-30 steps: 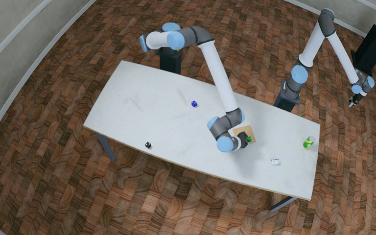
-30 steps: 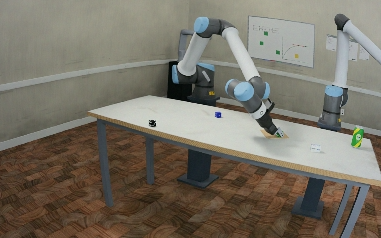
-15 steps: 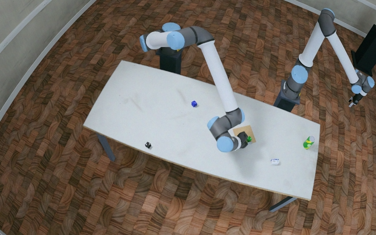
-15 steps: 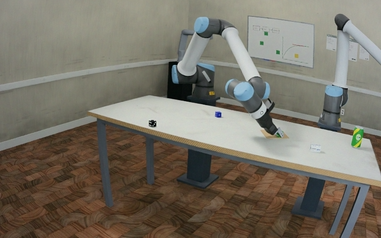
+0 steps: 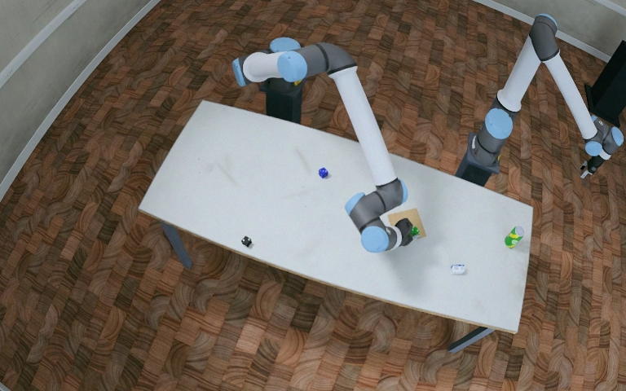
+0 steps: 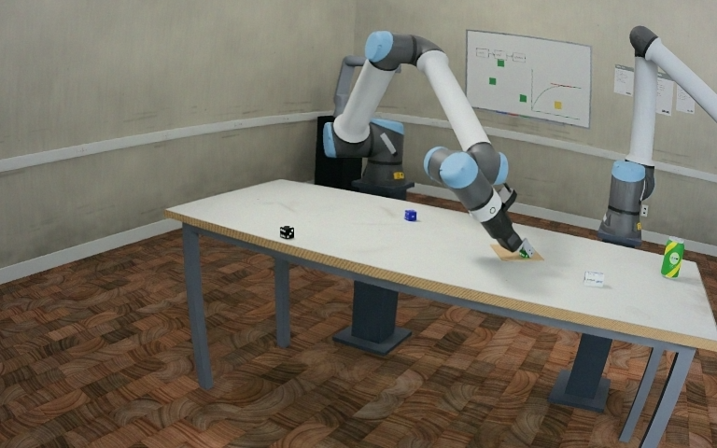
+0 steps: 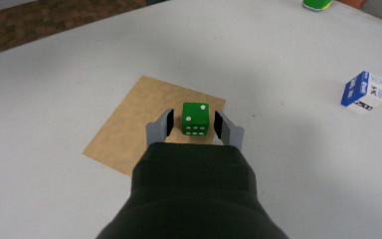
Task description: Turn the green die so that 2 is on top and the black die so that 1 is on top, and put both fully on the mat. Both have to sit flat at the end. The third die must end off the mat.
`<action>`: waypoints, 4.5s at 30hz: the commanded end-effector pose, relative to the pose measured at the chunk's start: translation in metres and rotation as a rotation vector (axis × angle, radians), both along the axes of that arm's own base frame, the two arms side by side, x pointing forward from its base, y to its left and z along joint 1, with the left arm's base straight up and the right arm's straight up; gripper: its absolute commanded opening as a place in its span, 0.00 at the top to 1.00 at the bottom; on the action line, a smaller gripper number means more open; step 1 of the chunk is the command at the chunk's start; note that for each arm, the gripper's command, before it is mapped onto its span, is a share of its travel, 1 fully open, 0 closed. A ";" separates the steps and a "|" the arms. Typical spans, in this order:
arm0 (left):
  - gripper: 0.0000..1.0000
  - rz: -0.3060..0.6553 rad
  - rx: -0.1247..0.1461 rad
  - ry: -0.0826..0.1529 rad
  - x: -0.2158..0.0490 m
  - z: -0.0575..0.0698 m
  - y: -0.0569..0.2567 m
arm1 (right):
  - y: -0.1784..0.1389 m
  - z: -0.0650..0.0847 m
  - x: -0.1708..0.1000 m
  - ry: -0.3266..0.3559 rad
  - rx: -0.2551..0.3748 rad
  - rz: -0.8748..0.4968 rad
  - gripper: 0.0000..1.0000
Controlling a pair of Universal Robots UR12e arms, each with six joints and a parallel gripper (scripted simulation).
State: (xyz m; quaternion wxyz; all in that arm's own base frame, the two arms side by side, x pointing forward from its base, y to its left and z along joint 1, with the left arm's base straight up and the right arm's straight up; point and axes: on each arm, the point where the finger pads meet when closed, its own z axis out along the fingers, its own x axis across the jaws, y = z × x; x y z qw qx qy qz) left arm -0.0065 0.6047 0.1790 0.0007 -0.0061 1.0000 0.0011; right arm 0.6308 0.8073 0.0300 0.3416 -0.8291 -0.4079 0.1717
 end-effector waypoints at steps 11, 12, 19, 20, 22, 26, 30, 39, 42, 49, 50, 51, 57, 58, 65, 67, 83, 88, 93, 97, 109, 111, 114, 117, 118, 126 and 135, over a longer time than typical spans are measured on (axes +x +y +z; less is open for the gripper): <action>0.00 0.002 -0.002 0.001 -0.002 -0.002 -0.001 | 0.000 0.051 0.001 -0.003 0.005 0.000 0.00; 0.00 0.002 -0.002 0.001 -0.002 -0.002 -0.001 | 0.000 0.054 0.001 -0.003 0.005 0.000 0.00; 0.00 0.002 -0.002 0.001 -0.002 -0.002 -0.001 | 0.000 0.066 0.001 -0.003 0.005 0.000 0.00; 0.00 0.002 -0.002 0.001 -0.002 -0.002 -0.001 | 0.000 0.067 0.001 -0.003 0.005 0.000 0.00; 0.00 0.002 -0.002 0.001 -0.002 -0.002 -0.001 | 0.000 0.067 0.001 -0.003 0.005 0.000 0.00; 0.00 0.002 -0.002 0.001 -0.002 -0.002 -0.001 | 0.000 0.067 0.001 -0.003 0.005 0.000 0.00; 0.00 0.002 -0.002 0.001 -0.002 -0.002 -0.001 | 0.000 0.067 0.000 -0.019 -0.009 0.001 0.00; 0.00 0.002 -0.002 0.001 -0.002 -0.002 -0.001 | 0.001 0.067 -0.002 -0.156 -0.116 0.003 0.00; 0.00 0.002 -0.002 0.001 -0.002 -0.002 -0.001 | 0.002 0.068 -0.002 -0.183 -0.135 0.002 0.00; 0.00 0.002 -0.002 0.001 -0.002 -0.002 -0.001 | 0.002 0.069 -0.001 -0.211 -0.154 0.001 0.00; 0.00 0.002 -0.002 0.001 -0.002 -0.002 -0.001 | 0.002 0.069 -0.001 -0.211 -0.154 0.001 0.00; 0.00 0.002 -0.002 0.001 -0.002 -0.002 -0.001 | 0.002 0.069 -0.001 -0.212 -0.155 0.001 0.00; 0.00 0.002 -0.002 0.001 -0.002 -0.002 -0.001 | 0.002 0.068 -0.003 -0.262 -0.198 0.003 0.00; 0.00 0.002 -0.002 0.001 -0.002 -0.002 -0.001 | 0.002 0.067 -0.003 -0.278 -0.210 0.003 0.00; 0.00 0.002 -0.002 0.001 -0.002 -0.002 -0.001 | 0.003 0.068 -0.004 -0.363 -0.275 0.003 0.00; 0.00 0.002 -0.002 0.001 -0.002 -0.002 -0.001 | 0.003 0.069 -0.004 -0.391 -0.295 0.002 0.00; 0.00 0.002 -0.002 0.001 -0.002 -0.002 -0.001 | 0.004 0.068 -0.005 -0.470 -0.357 0.003 0.00; 0.00 0.002 -0.002 0.001 -0.002 -0.002 -0.001 | 0.004 0.068 -0.006 -0.554 -0.423 0.003 0.00; 0.00 0.002 -0.002 0.001 -0.002 -0.002 -0.001 | 0.005 0.070 -0.006 -0.608 -0.461 0.003 0.00; 0.00 0.002 -0.002 0.001 -0.002 -0.002 -0.001 | 0.005 0.070 -0.006 -0.625 -0.472 0.002 0.00; 0.00 0.002 -0.002 0.001 -0.002 -0.002 -0.001 | 0.005 0.070 -0.006 -0.626 -0.473 0.002 0.00; 0.00 0.002 -0.002 0.001 -0.002 -0.002 -0.001 | 0.005 0.070 -0.006 -0.626 -0.473 0.002 0.00; 0.00 0.002 -0.002 0.001 -0.002 -0.002 -0.001 | 0.005 0.070 -0.006 -0.626 -0.473 0.002 0.00; 0.00 0.002 -0.002 0.001 -0.002 -0.002 -0.001 | 0.005 0.070 -0.006 -0.626 -0.473 0.002 0.00; 0.00 0.002 -0.002 0.001 -0.002 -0.002 -0.001 | 0.005 0.070 -0.006 -0.626 -0.473 0.002 0.00; 0.00 0.002 -0.002 0.001 -0.002 -0.002 -0.001 | 0.002 0.071 -0.003 -0.629 -0.469 0.015 0.00; 0.00 0.002 -0.002 0.001 -0.002 -0.002 -0.001 | -0.010 0.071 0.007 -0.640 -0.455 0.057 0.00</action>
